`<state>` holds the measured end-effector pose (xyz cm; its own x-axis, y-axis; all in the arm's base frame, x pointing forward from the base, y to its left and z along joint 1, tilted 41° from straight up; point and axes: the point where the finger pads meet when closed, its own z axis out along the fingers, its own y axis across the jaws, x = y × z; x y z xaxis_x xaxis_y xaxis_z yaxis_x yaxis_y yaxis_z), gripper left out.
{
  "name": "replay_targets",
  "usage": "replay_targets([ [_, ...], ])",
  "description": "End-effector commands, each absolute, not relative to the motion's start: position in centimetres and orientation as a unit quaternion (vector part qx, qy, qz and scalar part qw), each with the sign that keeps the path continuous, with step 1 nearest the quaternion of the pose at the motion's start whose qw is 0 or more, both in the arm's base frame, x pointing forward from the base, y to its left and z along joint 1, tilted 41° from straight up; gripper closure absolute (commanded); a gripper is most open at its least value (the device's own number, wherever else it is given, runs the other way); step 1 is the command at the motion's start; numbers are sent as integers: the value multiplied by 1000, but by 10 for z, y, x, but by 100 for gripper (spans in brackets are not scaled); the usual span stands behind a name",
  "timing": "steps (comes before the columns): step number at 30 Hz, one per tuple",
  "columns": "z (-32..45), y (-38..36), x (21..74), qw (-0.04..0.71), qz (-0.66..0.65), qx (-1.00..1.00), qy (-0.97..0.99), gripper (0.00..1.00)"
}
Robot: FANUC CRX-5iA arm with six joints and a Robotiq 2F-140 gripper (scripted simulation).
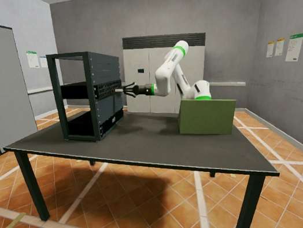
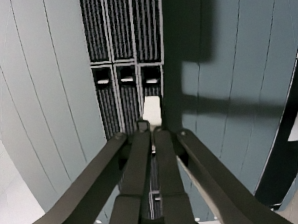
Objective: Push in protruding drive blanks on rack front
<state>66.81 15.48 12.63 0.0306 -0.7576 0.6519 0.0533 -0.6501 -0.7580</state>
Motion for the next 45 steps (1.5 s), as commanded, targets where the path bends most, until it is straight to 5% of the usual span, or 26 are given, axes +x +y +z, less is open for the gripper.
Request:
replay_targets([
  [1, 127, 156, 669, 317, -640, -644, 273, 90],
  [45, 127, 156, 673, 317, -640, -644, 273, 90],
])
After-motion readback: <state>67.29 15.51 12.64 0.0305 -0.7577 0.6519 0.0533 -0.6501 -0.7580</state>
